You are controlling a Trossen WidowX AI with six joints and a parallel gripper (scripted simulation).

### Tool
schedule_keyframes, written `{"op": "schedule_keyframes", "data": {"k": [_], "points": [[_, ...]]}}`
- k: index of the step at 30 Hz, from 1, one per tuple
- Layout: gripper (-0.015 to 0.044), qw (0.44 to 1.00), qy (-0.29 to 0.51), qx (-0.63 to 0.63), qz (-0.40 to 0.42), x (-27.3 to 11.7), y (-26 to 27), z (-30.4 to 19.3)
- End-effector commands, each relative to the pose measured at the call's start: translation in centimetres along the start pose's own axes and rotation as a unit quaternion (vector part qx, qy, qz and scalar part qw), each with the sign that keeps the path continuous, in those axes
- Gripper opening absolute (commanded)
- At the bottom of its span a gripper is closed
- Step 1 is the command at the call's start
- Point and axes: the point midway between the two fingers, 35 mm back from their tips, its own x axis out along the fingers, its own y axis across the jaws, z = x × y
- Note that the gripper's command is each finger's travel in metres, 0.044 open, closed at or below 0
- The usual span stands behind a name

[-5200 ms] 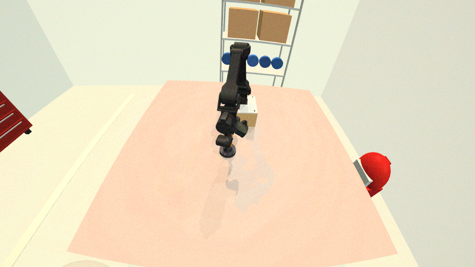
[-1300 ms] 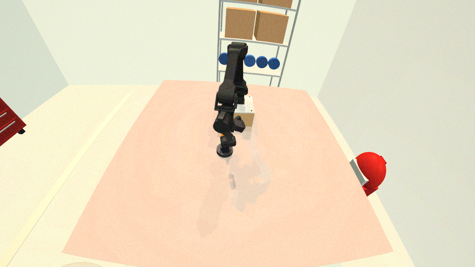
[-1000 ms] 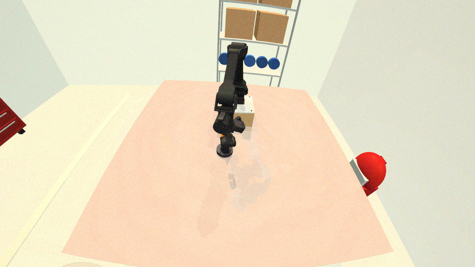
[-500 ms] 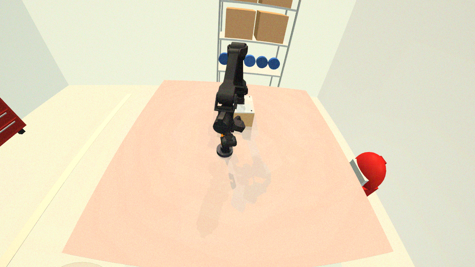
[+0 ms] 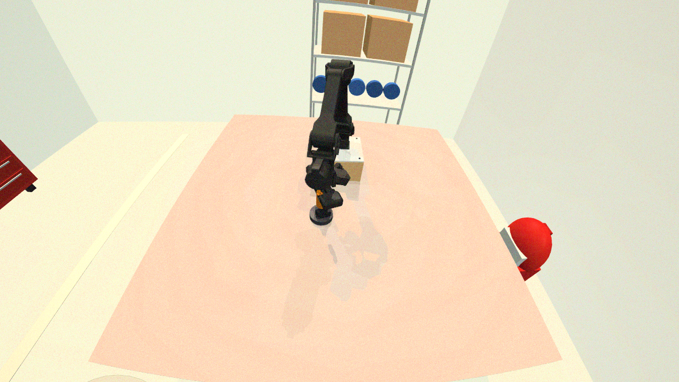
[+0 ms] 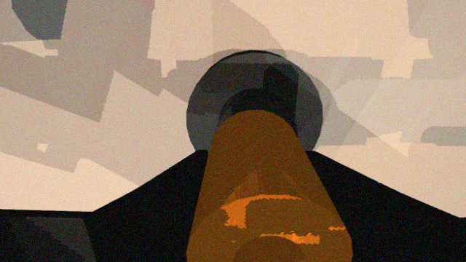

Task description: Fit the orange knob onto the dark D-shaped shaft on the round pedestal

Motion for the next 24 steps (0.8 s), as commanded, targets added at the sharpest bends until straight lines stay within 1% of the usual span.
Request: {"op": "schedule_keyframes", "data": {"k": [1,24], "points": [[0.0,1.0,0.003,-0.002,-0.002,0.12,0.16,0.02],[0.0,1.0,0.003,-0.002,-0.002,-0.31,-0.23,-0.23]]}}
